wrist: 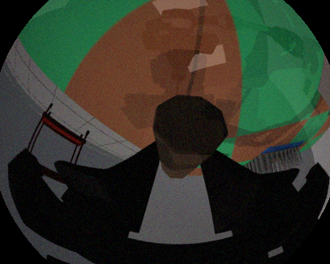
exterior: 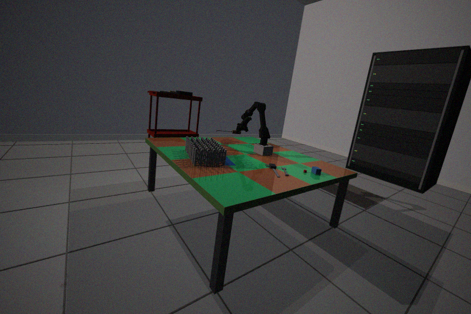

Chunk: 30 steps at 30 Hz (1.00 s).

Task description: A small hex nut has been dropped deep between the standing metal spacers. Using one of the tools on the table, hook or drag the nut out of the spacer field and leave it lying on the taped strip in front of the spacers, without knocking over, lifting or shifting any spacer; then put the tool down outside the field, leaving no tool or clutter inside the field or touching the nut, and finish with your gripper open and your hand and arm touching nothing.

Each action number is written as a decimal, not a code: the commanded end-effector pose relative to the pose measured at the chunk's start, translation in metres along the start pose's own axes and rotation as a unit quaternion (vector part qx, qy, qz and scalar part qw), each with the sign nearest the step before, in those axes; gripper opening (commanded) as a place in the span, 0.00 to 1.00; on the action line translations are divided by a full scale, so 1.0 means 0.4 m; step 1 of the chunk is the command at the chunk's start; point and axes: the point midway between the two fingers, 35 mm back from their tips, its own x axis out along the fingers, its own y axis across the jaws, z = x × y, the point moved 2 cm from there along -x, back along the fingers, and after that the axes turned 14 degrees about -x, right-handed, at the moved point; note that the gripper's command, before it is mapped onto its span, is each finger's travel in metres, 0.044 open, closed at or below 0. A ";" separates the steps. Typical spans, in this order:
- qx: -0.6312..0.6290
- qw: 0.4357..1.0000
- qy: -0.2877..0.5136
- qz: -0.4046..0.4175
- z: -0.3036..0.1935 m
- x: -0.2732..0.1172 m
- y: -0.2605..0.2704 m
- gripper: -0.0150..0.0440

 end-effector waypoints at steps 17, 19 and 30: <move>0.003 1.000 0.003 0.000 0.032 0.053 -0.013 0.25; 0.003 1.000 0.003 0.000 0.035 0.058 -0.014 0.25; 0.003 1.000 0.003 0.000 0.053 0.085 -0.023 0.25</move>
